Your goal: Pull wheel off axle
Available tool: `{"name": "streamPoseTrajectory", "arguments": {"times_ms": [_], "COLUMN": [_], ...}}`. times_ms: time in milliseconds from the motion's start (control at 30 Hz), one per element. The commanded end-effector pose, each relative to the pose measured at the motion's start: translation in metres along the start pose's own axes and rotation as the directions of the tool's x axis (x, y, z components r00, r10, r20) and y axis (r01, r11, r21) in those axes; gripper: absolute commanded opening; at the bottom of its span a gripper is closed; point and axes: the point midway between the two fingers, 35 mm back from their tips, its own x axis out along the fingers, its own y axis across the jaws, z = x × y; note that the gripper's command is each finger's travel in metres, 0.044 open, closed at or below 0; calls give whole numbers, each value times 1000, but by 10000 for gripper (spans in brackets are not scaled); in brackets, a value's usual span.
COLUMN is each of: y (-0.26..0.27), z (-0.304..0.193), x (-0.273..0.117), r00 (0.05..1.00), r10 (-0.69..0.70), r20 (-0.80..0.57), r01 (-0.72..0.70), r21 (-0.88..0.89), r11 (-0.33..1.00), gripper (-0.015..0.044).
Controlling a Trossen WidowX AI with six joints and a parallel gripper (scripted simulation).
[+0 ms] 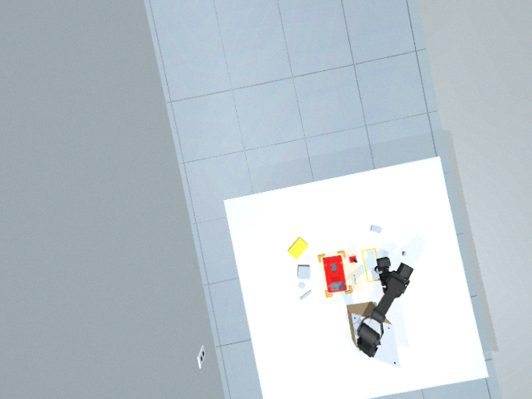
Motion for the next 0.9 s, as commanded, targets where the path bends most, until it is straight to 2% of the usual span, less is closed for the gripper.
{"name": "streamPoseTrajectory", "arguments": {"times_ms": [0,300,467,833,867], "y": [-1,-3,-4,-3,-2], "z": [-1,-3,-3,-3,-2], "x": [18,76,80,75,71], "r00": [1000,1000,1000,1000,1000], "r10": [-7,-7,-7,-8,-8], "r20": [-8,-12,-13,-9,-9], "r01": [7,7,7,8,8], "r21": [6,6,6,3,4], "r11": [1000,1000,1000,1000,1000], "gripper": [0,0,0,289,300]}}
